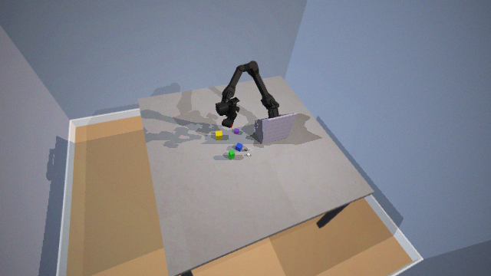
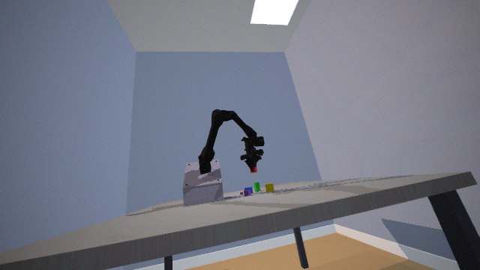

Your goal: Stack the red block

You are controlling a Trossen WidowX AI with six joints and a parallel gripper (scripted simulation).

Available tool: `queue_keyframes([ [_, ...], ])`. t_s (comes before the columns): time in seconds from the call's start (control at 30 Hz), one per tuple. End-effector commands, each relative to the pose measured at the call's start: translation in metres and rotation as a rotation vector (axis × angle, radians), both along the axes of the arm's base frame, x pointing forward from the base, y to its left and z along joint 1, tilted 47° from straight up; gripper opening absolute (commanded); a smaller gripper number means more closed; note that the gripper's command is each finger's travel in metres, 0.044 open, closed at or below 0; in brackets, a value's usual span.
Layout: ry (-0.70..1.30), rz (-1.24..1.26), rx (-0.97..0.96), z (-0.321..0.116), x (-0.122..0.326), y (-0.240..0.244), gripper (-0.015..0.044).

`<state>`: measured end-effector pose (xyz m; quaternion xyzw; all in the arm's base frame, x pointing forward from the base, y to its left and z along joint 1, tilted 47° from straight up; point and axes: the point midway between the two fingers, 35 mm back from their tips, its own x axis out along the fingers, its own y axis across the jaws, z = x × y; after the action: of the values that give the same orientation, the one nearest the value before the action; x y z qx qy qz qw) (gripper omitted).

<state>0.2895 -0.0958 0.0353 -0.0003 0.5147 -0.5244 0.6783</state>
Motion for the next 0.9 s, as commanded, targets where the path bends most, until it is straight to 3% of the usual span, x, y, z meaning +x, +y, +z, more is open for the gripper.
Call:
queue_keyframes([
  [0.0,-0.002,0.002,0.008,-0.013,0.013,0.014,0.0000],
  [0.87,0.010,0.014,0.000,-0.100,0.062,0.089,0.0000],
])
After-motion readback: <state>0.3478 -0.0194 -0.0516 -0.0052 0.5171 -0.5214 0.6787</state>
